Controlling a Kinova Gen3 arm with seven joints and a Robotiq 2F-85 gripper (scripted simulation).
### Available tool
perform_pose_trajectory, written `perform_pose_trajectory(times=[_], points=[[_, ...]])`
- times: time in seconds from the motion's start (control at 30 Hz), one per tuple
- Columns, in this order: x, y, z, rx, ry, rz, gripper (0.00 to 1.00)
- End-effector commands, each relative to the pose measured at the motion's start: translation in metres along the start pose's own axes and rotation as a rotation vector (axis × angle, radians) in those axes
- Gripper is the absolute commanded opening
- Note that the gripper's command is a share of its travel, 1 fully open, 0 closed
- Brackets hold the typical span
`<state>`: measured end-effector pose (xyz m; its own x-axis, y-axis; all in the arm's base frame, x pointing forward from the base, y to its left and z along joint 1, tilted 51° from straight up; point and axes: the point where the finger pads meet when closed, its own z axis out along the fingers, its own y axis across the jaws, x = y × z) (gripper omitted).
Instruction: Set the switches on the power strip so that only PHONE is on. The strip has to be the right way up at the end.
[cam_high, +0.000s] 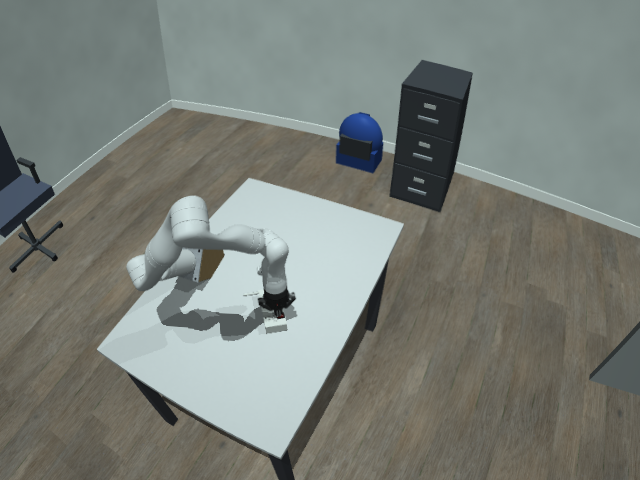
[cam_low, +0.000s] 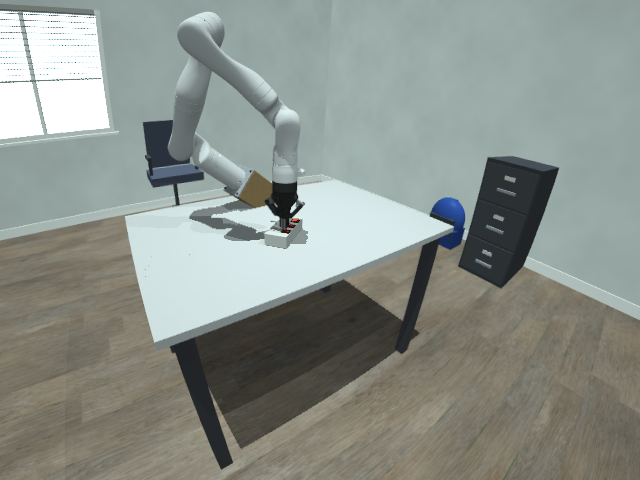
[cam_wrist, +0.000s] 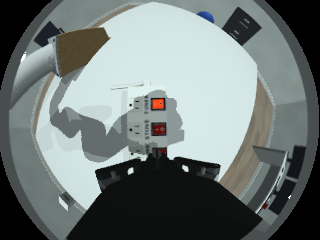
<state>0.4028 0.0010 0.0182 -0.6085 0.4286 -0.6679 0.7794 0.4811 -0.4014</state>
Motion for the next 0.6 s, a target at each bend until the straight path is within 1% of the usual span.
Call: perform_pose_trajectory(times=[0.0, 0.57], points=[[-0.0002, 0.0001, 0.0039, -0.002, -0.001, -0.002, 0.00], [-0.0003, 0.0007, 0.0075, -0.003, -0.001, -0.001, 0.00]])
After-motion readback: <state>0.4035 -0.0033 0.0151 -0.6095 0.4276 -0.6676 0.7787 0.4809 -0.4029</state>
